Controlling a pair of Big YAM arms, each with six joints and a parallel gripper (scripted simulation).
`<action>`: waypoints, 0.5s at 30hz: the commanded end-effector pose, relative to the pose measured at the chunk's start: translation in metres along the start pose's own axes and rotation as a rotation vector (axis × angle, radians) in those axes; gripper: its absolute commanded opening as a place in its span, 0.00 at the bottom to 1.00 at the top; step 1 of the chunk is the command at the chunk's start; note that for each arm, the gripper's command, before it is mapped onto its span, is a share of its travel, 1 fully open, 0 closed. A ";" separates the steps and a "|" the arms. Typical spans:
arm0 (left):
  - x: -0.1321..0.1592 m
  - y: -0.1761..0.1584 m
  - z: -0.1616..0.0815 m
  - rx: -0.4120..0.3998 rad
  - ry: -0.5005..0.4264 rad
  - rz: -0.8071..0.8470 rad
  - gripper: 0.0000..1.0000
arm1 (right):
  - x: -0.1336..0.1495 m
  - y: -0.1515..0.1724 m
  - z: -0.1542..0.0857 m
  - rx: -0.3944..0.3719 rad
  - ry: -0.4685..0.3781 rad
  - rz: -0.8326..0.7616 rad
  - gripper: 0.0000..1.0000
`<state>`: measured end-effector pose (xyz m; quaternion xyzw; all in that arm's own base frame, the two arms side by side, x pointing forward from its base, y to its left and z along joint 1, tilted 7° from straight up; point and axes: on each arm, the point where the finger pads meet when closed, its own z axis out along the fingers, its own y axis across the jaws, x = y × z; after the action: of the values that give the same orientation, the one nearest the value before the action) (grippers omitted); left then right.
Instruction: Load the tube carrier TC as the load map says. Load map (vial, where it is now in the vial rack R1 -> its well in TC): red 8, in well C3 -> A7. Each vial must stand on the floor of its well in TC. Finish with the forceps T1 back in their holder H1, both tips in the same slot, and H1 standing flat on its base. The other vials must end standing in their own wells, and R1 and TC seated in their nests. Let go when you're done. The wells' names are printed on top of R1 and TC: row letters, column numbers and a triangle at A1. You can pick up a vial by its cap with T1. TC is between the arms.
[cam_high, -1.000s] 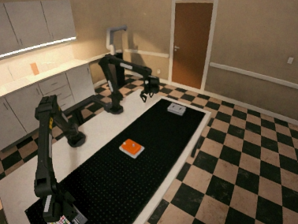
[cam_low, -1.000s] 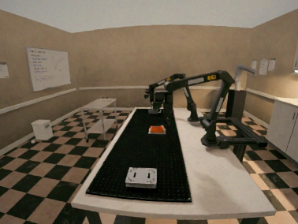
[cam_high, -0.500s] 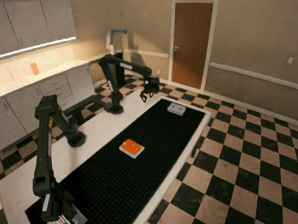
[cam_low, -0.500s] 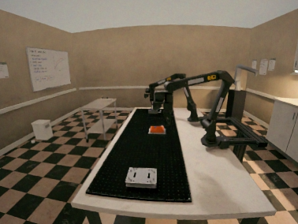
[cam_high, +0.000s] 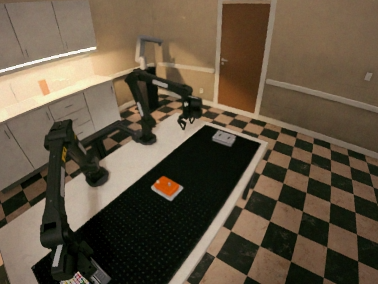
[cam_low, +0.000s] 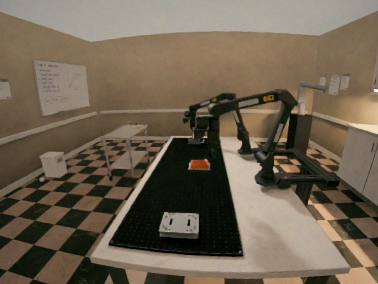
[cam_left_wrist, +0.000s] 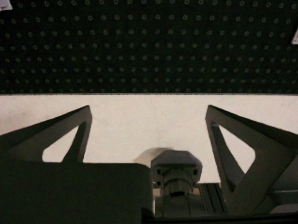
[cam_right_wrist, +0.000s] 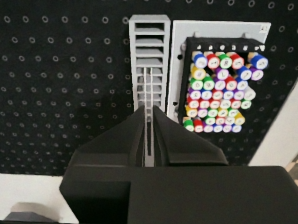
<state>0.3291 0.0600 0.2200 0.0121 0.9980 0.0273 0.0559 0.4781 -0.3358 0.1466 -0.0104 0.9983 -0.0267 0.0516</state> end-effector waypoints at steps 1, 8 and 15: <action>-0.020 0.005 -0.017 -0.005 -0.032 0.010 1.00 | -0.017 -0.009 -0.032 0.034 -0.052 -0.001 0.08; -0.020 0.005 -0.017 -0.005 -0.032 0.010 1.00 | -0.010 -0.005 -0.015 0.009 -0.018 0.000 0.08; -0.020 0.005 -0.017 -0.005 -0.032 0.010 1.00 | -0.016 -0.010 -0.041 0.036 -0.054 -0.001 0.08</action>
<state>0.3291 0.0600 0.2200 0.0121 0.9980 0.0273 0.0559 0.4769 -0.3350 0.1546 -0.0104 0.9983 -0.0264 0.0512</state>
